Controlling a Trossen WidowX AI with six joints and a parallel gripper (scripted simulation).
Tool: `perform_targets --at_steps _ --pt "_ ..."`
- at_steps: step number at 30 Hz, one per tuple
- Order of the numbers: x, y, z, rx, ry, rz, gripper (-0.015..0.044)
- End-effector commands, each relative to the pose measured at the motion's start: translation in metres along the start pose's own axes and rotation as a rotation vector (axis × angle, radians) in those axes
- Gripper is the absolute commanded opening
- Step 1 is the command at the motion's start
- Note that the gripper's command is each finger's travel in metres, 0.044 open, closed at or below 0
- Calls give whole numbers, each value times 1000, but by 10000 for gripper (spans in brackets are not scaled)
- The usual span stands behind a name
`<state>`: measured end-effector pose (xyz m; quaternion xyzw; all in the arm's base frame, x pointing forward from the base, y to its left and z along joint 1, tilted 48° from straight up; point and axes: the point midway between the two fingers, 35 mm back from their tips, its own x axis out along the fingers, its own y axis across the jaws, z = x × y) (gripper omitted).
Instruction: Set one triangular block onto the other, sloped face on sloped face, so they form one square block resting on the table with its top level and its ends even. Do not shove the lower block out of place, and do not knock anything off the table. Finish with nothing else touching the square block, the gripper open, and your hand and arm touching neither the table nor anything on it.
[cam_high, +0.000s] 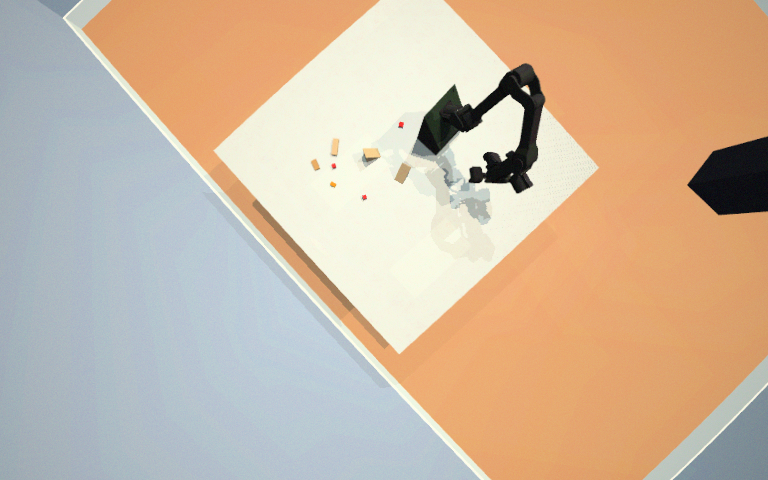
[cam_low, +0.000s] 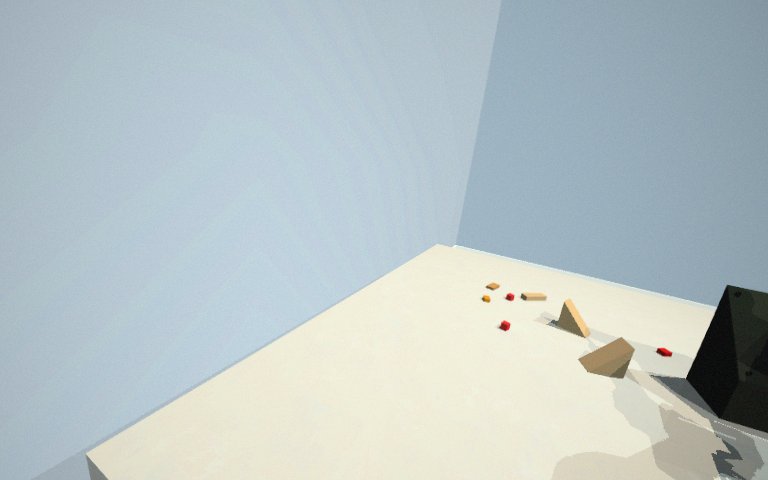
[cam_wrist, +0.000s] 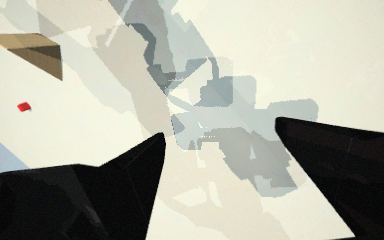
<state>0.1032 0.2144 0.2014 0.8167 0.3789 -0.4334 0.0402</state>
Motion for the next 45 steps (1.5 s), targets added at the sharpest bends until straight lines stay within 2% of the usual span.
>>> perform_targets --at_steps 1,3,10,19,31,45 --pt "1 1 0 20 -3 2 426" --pt "7 6 -1 177 -25 20 440" --pt "37 40 -4 1030 -102 143 440" --pt "66 92 -1 2138 -102 359 440" --pt "83 142 8 3021 -18 583 440" --pt "91 197 28 4023 241 944 440"
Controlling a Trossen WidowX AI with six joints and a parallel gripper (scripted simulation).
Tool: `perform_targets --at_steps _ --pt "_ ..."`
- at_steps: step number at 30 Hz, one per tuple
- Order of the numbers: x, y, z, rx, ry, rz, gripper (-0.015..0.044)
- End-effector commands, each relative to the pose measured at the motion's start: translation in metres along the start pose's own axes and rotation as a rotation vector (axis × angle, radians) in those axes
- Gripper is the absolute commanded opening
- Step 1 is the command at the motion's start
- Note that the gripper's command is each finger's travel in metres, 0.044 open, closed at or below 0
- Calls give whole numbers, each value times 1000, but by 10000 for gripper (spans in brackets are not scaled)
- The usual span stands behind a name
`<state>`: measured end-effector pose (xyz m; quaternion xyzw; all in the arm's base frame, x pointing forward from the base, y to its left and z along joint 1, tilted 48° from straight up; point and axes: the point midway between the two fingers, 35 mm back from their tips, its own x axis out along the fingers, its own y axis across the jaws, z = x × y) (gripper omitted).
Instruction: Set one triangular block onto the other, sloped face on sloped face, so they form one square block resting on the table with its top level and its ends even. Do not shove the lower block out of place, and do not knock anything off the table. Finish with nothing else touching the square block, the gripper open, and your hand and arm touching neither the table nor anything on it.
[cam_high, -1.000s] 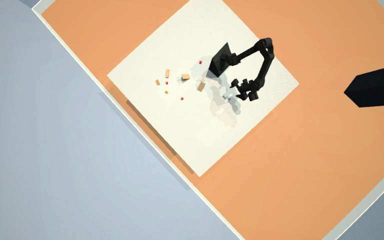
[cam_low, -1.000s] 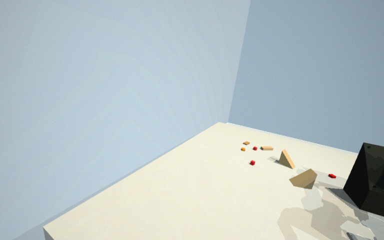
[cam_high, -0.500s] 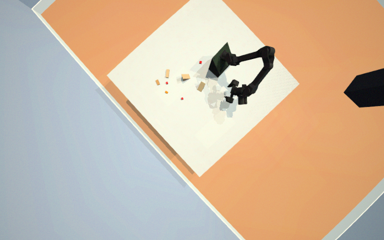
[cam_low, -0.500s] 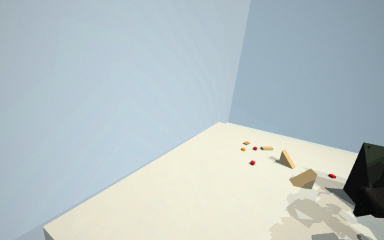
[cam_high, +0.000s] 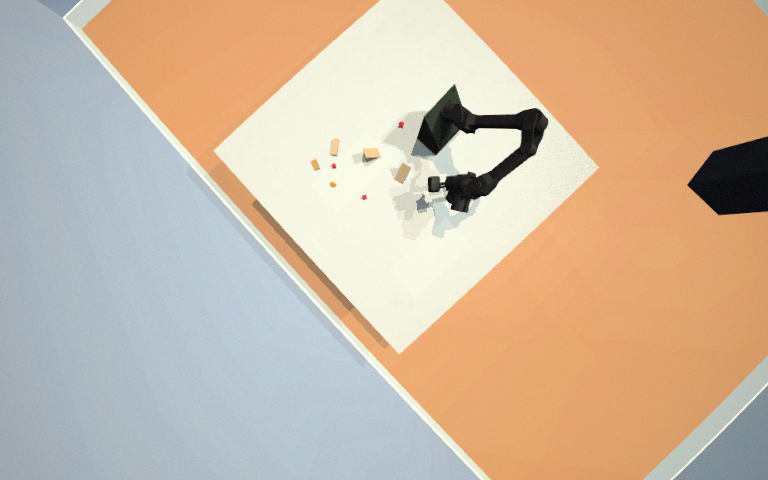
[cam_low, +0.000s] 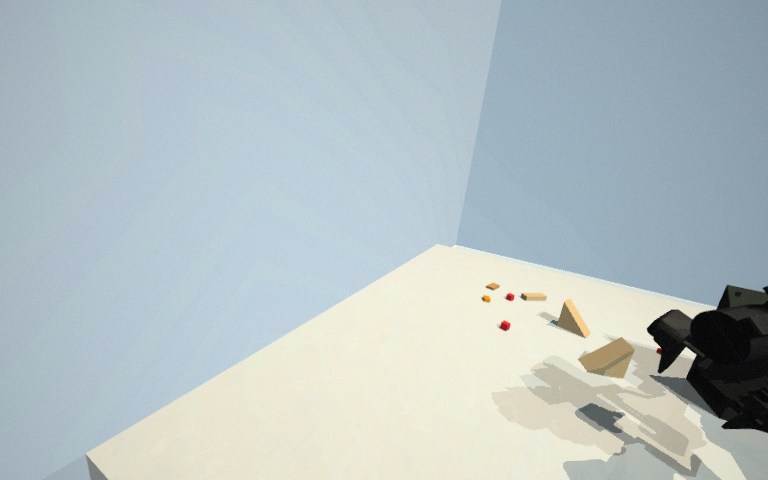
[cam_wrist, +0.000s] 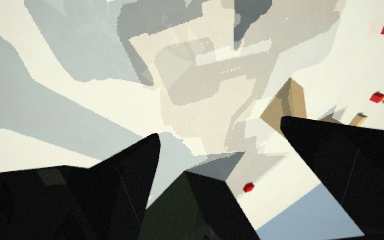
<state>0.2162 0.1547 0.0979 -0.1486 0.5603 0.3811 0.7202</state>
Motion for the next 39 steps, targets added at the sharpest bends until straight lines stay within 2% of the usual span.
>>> perform_targets --at_steps 1,21,35,39 --pt "18 -55 -17 1161 94 114 440" --pt "31 -114 -48 2612 327 262 440" --pt "35 -147 -74 3549 712 360 440" --pt "35 -150 -76 3641 770 360 440"
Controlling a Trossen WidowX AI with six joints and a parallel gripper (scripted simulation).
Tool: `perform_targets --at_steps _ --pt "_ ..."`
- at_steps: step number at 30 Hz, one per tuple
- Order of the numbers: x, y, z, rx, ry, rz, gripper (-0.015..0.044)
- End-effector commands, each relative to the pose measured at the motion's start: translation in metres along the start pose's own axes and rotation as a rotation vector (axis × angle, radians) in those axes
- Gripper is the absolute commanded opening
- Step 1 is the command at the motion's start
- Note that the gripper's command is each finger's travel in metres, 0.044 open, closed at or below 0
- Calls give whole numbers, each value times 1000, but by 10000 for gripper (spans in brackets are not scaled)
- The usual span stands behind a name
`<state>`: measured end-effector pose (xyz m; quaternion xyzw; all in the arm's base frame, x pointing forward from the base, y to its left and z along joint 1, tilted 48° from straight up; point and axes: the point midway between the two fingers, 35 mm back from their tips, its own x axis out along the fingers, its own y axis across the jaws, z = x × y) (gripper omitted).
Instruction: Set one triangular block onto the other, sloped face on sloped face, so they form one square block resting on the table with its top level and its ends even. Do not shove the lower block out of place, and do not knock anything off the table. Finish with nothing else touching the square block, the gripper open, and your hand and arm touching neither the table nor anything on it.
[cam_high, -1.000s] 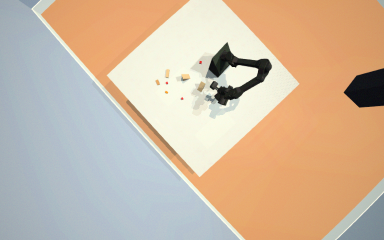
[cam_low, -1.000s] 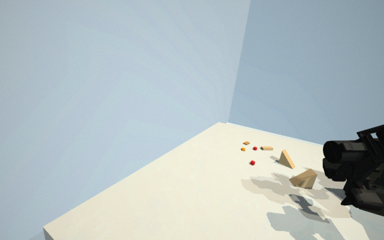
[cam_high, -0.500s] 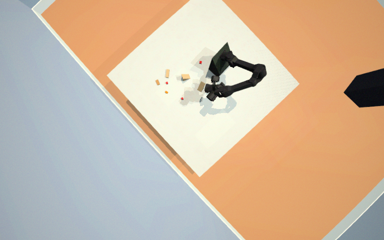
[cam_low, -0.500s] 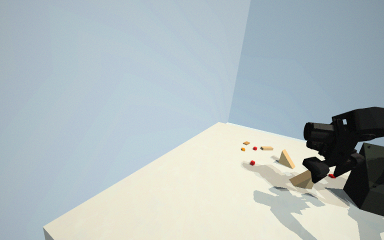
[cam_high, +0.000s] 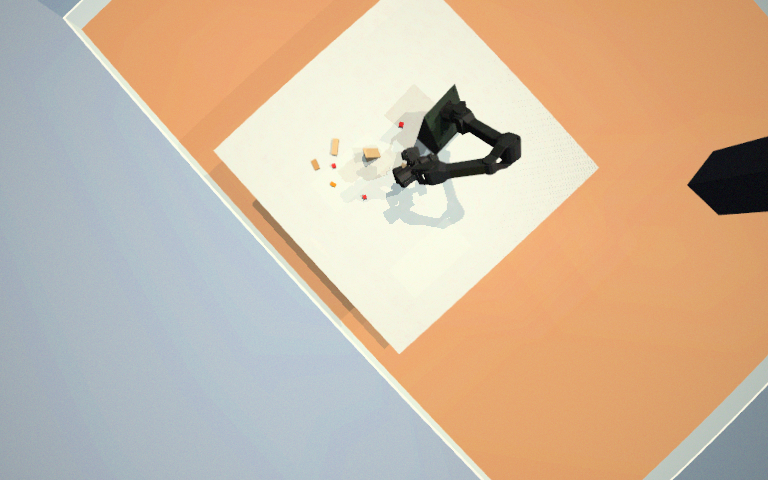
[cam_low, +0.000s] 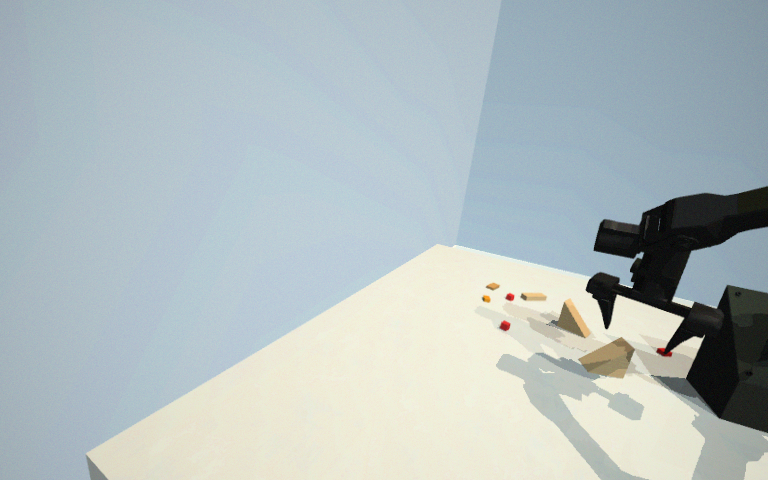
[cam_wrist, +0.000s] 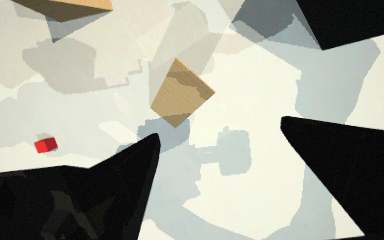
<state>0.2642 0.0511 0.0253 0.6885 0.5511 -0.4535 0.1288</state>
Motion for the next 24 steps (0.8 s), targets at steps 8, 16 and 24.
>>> perform_targets --at_steps 8,16,24 --pt "-8 25 26 850 139 -69 440" --pt "-8 25 26 850 139 -69 440" --pt "1 27 25 850 138 -67 440"
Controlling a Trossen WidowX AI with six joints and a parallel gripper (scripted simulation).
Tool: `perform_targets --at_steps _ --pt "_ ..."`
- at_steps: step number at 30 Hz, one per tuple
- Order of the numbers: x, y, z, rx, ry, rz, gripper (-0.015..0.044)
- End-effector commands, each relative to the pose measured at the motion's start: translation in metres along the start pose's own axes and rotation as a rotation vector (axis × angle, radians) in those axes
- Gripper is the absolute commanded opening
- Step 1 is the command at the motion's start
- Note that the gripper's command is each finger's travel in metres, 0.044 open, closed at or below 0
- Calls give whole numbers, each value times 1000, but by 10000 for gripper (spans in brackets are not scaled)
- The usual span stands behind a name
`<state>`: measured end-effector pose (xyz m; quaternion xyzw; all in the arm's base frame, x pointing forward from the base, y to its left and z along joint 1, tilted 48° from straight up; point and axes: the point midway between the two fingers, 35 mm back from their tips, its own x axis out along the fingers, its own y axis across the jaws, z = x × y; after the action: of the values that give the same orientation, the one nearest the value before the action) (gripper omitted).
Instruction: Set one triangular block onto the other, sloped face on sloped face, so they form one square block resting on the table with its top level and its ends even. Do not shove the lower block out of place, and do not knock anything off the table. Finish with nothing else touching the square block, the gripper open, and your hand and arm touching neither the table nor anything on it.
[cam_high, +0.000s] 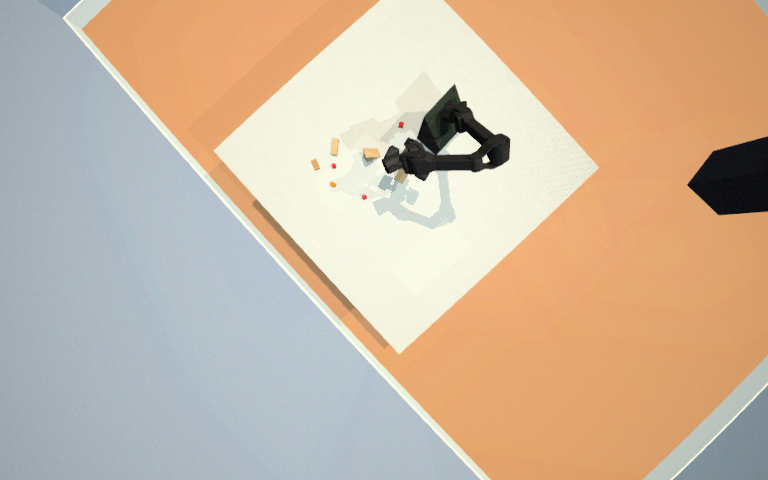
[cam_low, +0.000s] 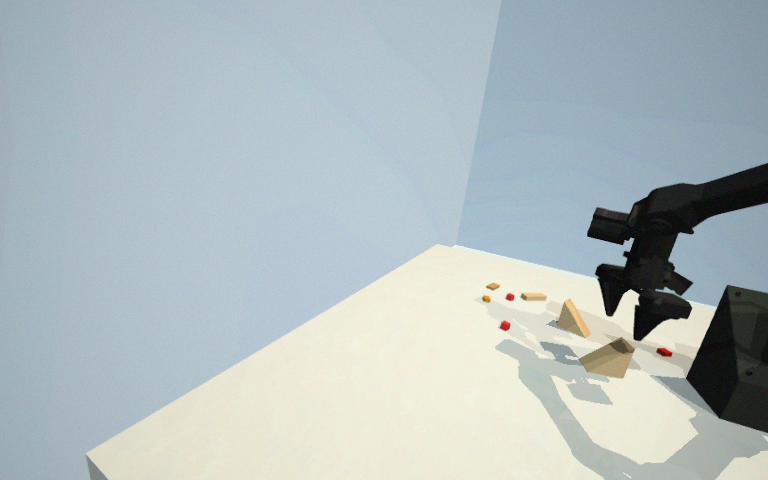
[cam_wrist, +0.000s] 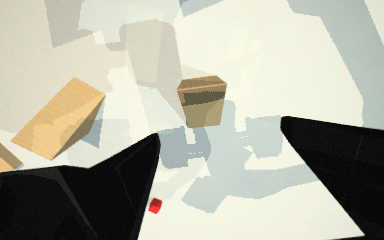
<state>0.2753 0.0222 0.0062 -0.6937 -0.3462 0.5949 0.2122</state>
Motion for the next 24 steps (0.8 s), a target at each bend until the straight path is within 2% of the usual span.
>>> perform_targets --at_steps 1,24 --pt "7 1 1 13 -2 -6 440" --pt "44 6 -1 13 -2 -2 440"
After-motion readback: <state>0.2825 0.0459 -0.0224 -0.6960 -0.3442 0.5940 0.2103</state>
